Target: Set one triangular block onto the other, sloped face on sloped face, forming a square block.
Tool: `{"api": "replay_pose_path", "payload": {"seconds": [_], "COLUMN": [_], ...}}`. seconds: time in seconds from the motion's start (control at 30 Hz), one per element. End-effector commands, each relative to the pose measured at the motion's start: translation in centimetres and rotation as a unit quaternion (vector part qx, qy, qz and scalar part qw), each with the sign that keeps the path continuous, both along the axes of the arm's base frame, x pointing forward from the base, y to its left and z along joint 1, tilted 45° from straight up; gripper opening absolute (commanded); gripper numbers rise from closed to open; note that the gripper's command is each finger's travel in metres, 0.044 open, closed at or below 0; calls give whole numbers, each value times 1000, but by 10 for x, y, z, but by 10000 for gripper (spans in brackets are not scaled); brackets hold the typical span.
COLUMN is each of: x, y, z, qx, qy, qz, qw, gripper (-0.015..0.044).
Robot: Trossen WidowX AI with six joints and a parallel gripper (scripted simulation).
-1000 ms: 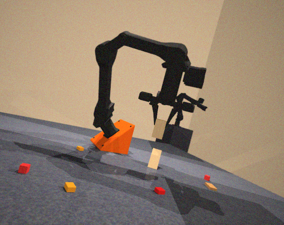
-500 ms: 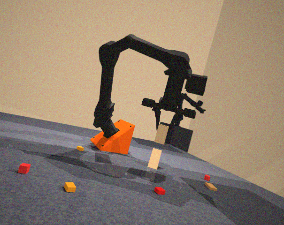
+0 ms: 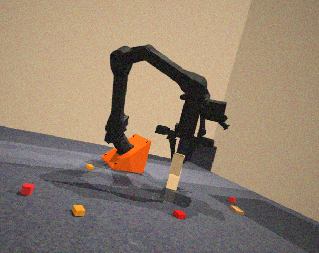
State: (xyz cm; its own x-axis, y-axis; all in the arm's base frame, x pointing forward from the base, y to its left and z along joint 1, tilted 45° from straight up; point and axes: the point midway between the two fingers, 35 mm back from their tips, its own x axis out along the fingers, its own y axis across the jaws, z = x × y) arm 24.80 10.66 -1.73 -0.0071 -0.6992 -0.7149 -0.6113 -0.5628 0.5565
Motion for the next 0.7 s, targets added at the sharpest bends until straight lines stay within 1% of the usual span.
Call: {"api": "replay_pose_path", "payload": {"seconds": [0.0, 0.17, 0.67], "x": [-3, -10, -11], "y": [-6, -15, -14], "z": [-10, -27, -27], "qx": [-1, -1, 1], "qy": [0, 0, -3], "qz": [3, 3, 6], "qw": [1000, 1000, 1000], "gripper": [0, 0, 0]}}
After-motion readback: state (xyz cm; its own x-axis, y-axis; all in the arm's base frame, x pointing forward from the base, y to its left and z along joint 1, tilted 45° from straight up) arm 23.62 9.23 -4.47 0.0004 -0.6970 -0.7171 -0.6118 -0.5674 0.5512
